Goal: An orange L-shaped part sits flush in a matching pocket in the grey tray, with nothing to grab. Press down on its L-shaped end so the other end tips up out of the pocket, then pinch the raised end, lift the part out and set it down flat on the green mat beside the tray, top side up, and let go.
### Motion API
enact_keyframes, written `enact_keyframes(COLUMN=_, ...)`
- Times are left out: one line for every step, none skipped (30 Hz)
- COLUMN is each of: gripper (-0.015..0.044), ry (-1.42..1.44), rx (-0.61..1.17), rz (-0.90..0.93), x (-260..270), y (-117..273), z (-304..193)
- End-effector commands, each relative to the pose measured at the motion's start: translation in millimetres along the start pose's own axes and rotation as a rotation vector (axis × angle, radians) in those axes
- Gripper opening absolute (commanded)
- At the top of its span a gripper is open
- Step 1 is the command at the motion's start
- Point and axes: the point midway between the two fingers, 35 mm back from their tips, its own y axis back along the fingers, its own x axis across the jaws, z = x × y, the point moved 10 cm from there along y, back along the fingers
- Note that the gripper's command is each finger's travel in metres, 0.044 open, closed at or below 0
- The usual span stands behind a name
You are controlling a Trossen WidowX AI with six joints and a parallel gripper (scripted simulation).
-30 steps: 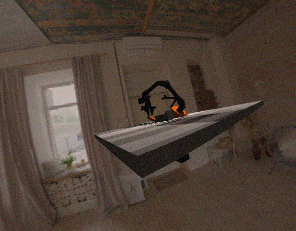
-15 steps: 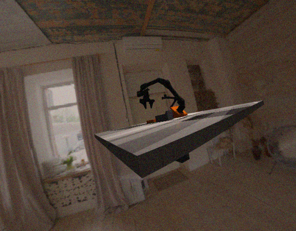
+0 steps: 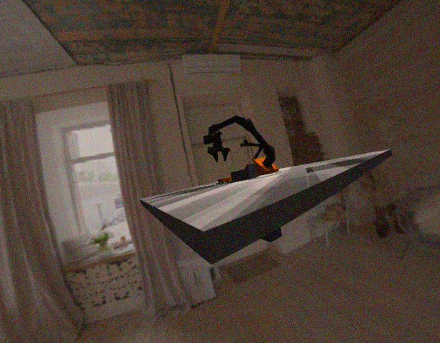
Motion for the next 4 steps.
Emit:
enact_keyframes(gripper=0.04, ry=-0.002, rx=-0.001, rz=0.002, x=0.1, y=0.0, z=0.1)
enact_keyframes(gripper=0.04, ry=-0.002, rx=-0.001, rz=0.002, x=0.1, y=0.0, z=0.1)
enact_keyframes(gripper=0.04, ry=-0.002, rx=-0.001, rz=0.002, x=0.1, y=0.0, z=0.1)
enact_keyframes(gripper=0.04, ry=-0.002, rx=-0.001, rz=0.002, x=0.1, y=0.0, z=0.1)
